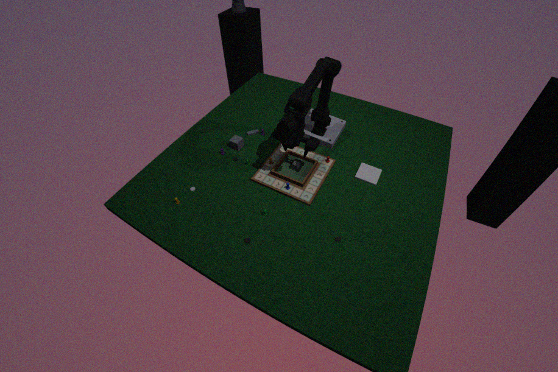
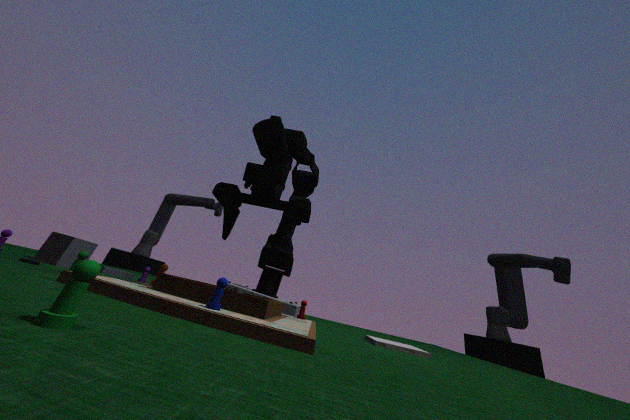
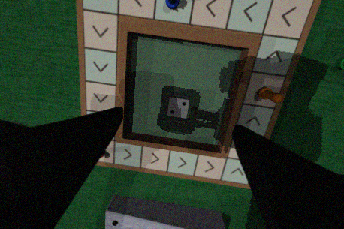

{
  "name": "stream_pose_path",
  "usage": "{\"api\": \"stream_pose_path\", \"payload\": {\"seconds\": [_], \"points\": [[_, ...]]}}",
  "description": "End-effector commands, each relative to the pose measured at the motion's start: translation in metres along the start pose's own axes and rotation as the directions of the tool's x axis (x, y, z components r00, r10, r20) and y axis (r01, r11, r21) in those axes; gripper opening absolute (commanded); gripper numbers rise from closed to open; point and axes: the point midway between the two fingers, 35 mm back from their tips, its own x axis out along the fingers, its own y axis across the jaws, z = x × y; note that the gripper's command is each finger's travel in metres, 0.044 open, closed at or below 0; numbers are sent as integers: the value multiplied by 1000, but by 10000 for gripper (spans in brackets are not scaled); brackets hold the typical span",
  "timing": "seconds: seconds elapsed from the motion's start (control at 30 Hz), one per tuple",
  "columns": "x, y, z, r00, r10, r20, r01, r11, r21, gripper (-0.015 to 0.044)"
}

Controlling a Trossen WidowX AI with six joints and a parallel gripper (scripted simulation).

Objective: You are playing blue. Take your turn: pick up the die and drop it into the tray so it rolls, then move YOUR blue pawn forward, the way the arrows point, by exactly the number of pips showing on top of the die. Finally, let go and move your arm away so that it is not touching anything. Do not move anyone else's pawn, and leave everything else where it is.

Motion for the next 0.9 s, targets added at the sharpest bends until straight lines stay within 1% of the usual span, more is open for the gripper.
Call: {"api": "stream_pose_path", "payload": {"seconds": [0.0, 0.2, 0.33, 0.63, 0.77, 0.87], "points": [[0, 2, 16, 1000, 1, -2, -1, 999, -39, 361], [19, 15, 80, 999, 0, -43, -9, 978, -208, 204], [38, 24, 112, 998, -3, -66, -17, 954, -299, 200], [39, 25, 111, 998, -3, -68, -18, 953, -303, 200], [52, 25, 110, 998, -3, -68, -18, 953, -303, 200], [54, 25, 110, 998, -3, -68, -18, 953, -303, 200]]}}
